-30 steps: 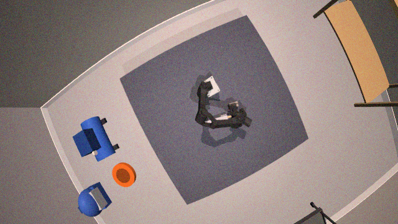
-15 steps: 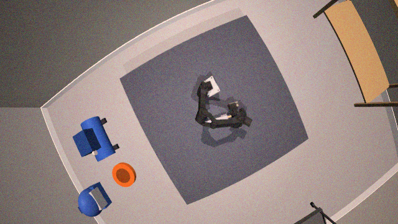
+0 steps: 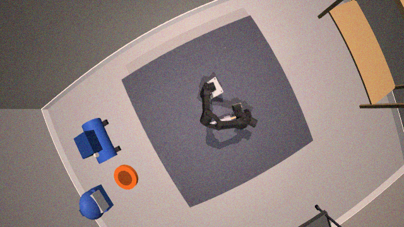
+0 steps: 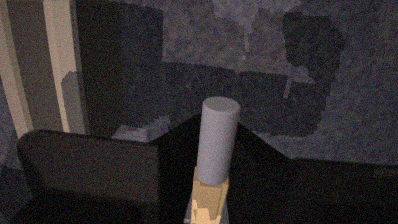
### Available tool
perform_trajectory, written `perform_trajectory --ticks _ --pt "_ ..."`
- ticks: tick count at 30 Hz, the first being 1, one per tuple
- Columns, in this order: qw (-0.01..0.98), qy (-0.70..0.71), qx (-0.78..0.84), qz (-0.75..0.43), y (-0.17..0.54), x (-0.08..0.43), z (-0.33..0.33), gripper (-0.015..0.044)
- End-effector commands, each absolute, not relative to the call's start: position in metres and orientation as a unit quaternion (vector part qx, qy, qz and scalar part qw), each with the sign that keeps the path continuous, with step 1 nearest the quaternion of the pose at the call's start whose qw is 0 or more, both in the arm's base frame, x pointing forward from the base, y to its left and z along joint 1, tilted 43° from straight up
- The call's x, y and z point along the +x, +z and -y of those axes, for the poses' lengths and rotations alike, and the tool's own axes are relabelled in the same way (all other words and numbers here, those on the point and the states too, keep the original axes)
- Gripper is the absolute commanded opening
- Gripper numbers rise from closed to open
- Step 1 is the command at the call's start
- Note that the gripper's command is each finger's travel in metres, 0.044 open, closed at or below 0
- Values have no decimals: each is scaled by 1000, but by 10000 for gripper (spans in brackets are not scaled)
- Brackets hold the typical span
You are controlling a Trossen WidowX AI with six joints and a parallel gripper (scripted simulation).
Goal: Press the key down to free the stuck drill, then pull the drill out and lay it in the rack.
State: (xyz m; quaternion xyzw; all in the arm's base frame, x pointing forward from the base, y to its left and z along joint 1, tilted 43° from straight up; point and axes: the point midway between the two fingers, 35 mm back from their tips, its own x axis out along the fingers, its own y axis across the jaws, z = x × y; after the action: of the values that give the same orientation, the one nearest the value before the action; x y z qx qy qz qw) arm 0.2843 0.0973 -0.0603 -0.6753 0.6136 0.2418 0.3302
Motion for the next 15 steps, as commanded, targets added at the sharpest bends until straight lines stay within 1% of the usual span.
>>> perform_trajectory --ticks 1,15 --pt "334 243 -674 -612 -62 286 -105 0" --pt "335 243 -674 -612 -73 288 -121 0"
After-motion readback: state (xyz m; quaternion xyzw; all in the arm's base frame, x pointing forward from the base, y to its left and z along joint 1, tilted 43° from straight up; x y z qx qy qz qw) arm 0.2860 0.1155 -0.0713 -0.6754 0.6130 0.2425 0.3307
